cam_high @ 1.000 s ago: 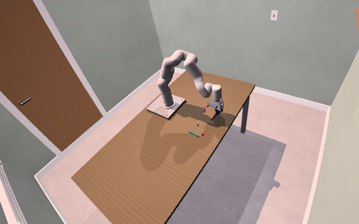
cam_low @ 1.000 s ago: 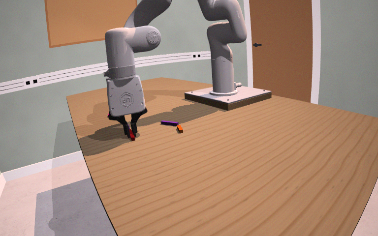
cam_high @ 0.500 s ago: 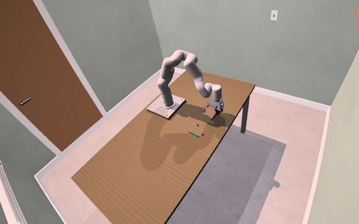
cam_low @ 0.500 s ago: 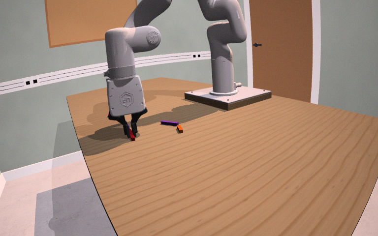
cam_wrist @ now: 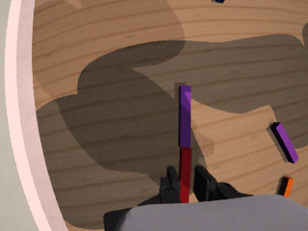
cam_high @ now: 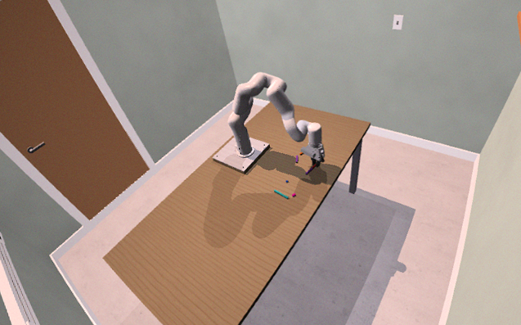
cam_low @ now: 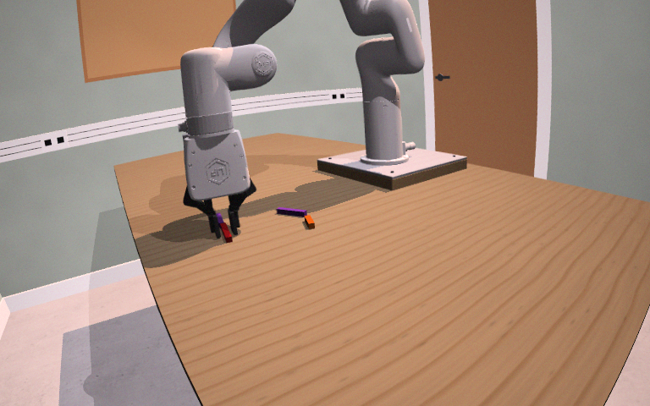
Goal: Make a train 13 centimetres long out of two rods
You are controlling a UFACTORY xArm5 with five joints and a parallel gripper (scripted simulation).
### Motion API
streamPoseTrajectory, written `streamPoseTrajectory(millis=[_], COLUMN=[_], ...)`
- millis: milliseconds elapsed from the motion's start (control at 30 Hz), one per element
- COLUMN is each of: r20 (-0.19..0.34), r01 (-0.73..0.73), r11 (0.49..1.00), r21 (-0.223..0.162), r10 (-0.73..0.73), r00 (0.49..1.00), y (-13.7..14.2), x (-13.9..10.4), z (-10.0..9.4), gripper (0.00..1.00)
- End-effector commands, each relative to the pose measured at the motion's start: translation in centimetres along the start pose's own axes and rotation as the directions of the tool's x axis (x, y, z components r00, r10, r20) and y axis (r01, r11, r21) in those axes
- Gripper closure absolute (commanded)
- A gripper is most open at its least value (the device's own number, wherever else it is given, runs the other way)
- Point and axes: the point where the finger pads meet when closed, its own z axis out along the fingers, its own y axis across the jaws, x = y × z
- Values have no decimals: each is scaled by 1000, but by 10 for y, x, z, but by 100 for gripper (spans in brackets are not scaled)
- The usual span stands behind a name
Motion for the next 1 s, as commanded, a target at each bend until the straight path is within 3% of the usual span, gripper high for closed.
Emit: streamPoseTrajectory(millis=[0, 333, 633, 700, 967], r20=[2, 2, 2, 2, 2], r01=[0, 0, 0, 0, 0], r11=[1000, 1000, 1000, 1000, 1000], r21=[4, 4, 4, 4, 4], r10=[0, 0, 0, 0, 0], r00=[1000, 1000, 1000, 1000, 1000], y=[-1, -1, -1, -1, -1], x=[-1, -1, -1, -1, -1], z=[-1, -9, -53, -53, -86], gripper=[76, 76, 76, 76, 76])
